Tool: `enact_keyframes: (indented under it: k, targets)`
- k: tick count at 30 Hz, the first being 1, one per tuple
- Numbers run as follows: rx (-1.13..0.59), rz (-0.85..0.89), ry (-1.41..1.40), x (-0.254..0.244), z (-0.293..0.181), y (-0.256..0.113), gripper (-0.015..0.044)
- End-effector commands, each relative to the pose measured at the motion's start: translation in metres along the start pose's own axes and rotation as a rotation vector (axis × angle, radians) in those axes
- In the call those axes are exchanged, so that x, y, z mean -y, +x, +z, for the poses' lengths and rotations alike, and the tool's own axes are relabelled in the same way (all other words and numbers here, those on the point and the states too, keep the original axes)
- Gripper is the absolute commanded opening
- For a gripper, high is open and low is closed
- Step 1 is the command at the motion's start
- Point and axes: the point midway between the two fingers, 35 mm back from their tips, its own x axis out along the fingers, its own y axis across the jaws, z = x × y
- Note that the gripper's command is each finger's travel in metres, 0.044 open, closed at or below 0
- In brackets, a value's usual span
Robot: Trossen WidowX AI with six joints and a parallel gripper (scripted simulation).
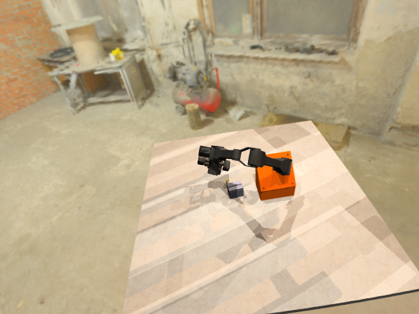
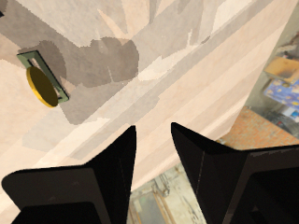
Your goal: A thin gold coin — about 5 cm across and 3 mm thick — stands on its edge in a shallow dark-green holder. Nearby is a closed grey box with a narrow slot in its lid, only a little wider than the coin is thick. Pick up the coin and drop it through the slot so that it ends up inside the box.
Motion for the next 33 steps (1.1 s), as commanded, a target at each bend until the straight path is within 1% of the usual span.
enact_keyframes:
  k: [1,3,14,15,18,24,27,33]
  targets:
    - [0.298,0.339,-0.118,-0.075,-0.008,-0.022,0.0161]
    - [0.336,0.356,-0.123,-0.079,-0.007,-0.027,0.0161]
    - [0.336,0.357,-0.123,-0.078,-0.005,-0.027,0.0161]
    - [0.336,0.357,-0.123,-0.078,-0.004,-0.024,0.0161]
    - [0.338,0.357,-0.123,-0.089,0.005,0.002,0.0161]
    - [0.338,0.357,-0.123,-0.091,0.007,0.005,0.0161]
    - [0.339,0.357,-0.123,-0.095,0.012,0.016,0.0161]
    - [0.339,0.357,-0.123,-0.096,0.012,0.018,0.0161]
